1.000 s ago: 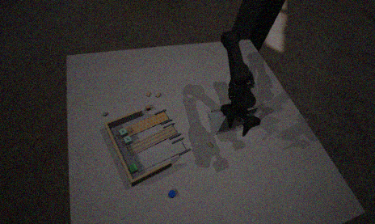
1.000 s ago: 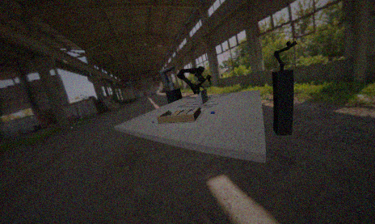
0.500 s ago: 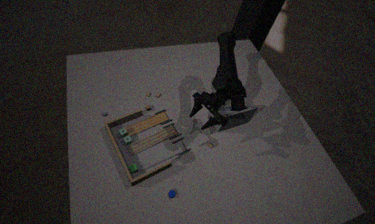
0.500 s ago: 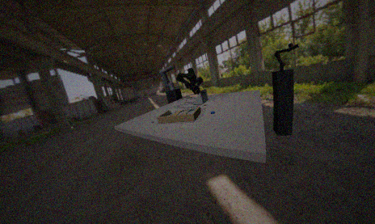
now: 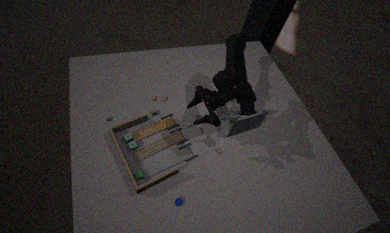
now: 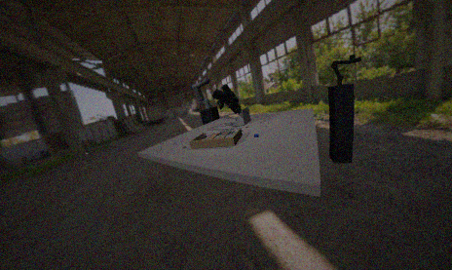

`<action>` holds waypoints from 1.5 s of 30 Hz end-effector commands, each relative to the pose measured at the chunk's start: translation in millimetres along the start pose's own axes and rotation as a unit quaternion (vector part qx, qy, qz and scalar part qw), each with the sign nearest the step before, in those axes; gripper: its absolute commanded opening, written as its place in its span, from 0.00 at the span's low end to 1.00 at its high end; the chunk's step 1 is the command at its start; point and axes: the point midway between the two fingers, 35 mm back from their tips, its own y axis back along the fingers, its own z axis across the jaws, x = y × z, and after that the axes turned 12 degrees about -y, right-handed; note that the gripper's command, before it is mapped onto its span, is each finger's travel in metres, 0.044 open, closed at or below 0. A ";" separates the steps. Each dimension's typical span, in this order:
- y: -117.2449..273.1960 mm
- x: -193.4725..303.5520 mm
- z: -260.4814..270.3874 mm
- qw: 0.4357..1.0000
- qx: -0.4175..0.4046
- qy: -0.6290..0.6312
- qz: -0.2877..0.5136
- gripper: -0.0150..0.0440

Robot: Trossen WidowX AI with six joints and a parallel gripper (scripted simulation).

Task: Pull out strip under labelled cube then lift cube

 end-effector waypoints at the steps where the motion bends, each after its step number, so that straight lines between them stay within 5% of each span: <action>1: -0.9 1.7 -2.2 1.000 0.005 0.004 0.001 0.93; 3: -0.9 1.7 -2.2 1.000 0.005 0.004 0.001 0.93; 11: -39.9 -6.8 -4.9 0.996 -0.001 0.030 0.084 0.58; 18: -87.9 -1.1 -41.6 0.968 0.031 0.067 0.238 0.26; 29: -124.6 24.2 -121.2 0.883 0.058 0.088 0.457 0.25; 45: -133.5 28.7 -124.7 0.882 0.058 0.088 0.460 0.25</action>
